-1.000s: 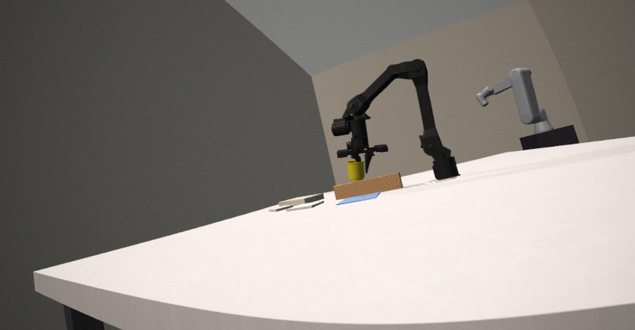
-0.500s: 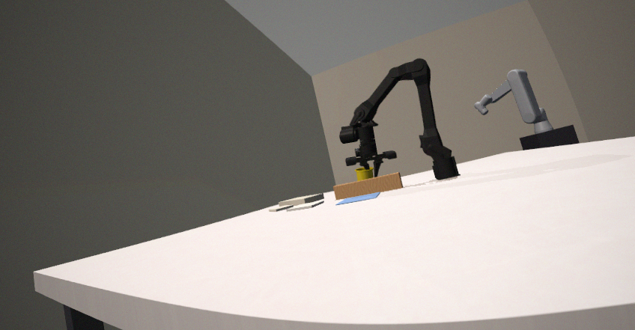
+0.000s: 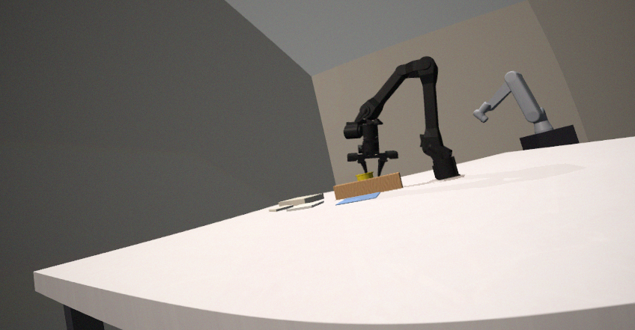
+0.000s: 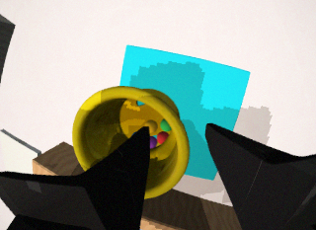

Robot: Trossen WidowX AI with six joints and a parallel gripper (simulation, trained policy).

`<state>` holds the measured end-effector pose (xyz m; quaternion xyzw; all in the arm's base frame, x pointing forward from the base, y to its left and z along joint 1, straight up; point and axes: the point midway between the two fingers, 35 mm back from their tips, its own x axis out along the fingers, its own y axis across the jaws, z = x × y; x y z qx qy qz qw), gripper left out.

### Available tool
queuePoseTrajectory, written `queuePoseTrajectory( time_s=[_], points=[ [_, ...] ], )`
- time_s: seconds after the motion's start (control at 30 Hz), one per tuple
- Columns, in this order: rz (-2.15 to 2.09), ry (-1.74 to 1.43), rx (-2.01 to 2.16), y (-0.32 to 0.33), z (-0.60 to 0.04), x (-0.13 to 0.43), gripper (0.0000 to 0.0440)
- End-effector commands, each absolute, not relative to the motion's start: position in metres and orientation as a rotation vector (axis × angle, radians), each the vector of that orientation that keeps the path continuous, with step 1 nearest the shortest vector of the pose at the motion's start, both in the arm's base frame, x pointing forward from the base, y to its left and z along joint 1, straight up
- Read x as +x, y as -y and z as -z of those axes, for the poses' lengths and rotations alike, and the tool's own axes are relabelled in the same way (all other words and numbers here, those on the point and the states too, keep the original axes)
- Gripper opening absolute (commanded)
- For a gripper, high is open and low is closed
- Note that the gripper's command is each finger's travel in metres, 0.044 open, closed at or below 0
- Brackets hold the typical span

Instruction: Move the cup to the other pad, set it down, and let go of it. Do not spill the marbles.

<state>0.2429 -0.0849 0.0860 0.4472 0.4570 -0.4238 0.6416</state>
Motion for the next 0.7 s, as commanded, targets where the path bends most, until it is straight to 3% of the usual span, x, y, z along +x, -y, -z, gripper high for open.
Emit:
queuePoseTrajectory(
  time_s=[0.0,0.47,0.6,0.67],
  points=[
    [0.953,-1.025,1.036,0.084,-0.091,0.241,0.0200],
    [0.922,-0.936,1.098,0.086,-0.123,0.232,0.0273],
    [0.914,-0.899,1.110,0.089,-0.138,0.230,0.0317],
    [0.914,-0.884,1.118,0.090,-0.144,0.229,0.0360]
  ],
)
